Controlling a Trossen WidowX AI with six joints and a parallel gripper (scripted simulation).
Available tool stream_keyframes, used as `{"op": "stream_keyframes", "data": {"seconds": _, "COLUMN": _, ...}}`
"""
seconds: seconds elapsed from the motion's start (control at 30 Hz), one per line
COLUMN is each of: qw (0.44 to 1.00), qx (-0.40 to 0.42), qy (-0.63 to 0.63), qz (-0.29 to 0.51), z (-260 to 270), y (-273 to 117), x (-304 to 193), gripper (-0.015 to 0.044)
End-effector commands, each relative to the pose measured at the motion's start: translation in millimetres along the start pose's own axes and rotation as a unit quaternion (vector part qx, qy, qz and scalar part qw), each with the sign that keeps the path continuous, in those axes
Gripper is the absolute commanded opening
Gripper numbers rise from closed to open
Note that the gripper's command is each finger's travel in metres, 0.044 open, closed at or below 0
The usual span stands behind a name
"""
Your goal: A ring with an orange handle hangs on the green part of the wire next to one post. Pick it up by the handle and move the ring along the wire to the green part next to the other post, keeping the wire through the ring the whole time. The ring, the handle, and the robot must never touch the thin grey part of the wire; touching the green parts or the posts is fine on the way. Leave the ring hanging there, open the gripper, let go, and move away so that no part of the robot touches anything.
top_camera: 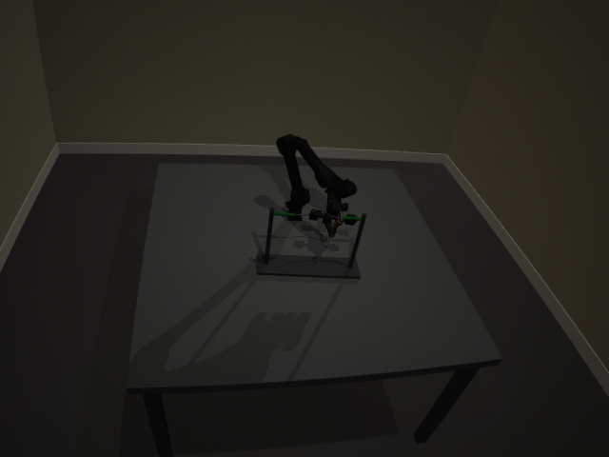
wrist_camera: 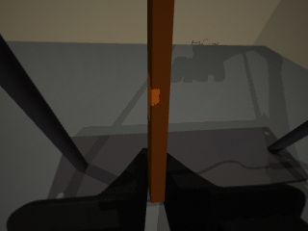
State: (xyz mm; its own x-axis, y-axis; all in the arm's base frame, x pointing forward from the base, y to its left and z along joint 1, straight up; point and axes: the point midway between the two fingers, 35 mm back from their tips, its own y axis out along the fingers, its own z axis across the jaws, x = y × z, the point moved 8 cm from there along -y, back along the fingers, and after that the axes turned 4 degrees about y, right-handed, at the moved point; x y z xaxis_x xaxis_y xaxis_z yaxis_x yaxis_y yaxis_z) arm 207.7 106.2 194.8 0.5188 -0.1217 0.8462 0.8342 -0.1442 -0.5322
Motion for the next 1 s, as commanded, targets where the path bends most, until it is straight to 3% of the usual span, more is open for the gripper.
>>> {"op": "stream_keyframes", "data": {"seconds": 0.0, "qw": 1.000, "qx": -0.002, "qy": 0.004, "qz": -0.001, "z": 5, "y": 0, "x": 0, "gripper": -0.0150}}
{"op": "stream_keyframes", "data": {"seconds": 0.97, "qw": 1.000, "qx": -0.006, "qy": 0.007, "qz": -0.005, "z": 27, "y": 3, "x": -8, "gripper": -0.0150}}
